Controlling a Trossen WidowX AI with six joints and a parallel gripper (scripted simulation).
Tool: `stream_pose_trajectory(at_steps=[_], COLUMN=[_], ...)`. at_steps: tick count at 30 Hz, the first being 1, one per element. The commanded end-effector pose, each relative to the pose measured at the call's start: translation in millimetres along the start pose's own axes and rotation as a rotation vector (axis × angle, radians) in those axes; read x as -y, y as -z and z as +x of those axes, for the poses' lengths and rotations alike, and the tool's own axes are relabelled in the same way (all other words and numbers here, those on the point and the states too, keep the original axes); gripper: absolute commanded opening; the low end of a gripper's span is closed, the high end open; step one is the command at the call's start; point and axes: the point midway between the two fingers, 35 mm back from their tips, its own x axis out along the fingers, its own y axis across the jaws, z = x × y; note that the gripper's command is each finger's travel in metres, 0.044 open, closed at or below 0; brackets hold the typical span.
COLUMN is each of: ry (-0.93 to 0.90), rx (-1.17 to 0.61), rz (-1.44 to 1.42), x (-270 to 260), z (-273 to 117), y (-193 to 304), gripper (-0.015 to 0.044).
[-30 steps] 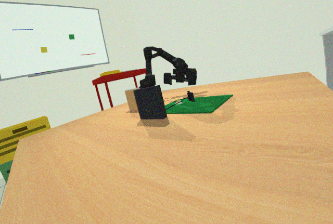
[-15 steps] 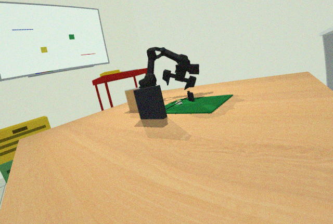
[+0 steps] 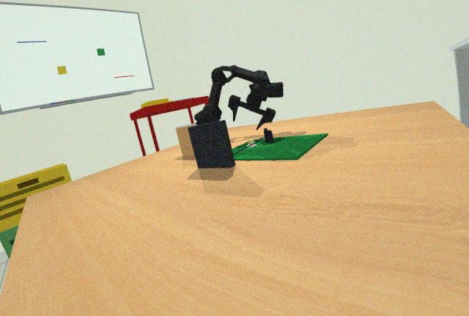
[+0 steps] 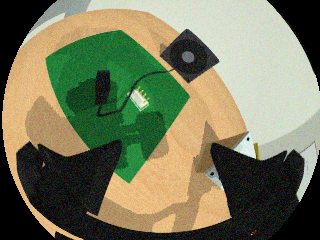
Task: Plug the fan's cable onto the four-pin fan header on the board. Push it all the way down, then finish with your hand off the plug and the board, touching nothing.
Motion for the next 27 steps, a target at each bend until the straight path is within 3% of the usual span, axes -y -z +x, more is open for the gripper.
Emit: stream_pose_trajectory(at_steps=[1,27], ry=[-0.007,-0.310], rx=[-0.081,-0.492], rz=[-0.023,-0.106], x=[0,-7], z=[1,-19], y=[0,-15], gripper=[0.0440,0.0440])
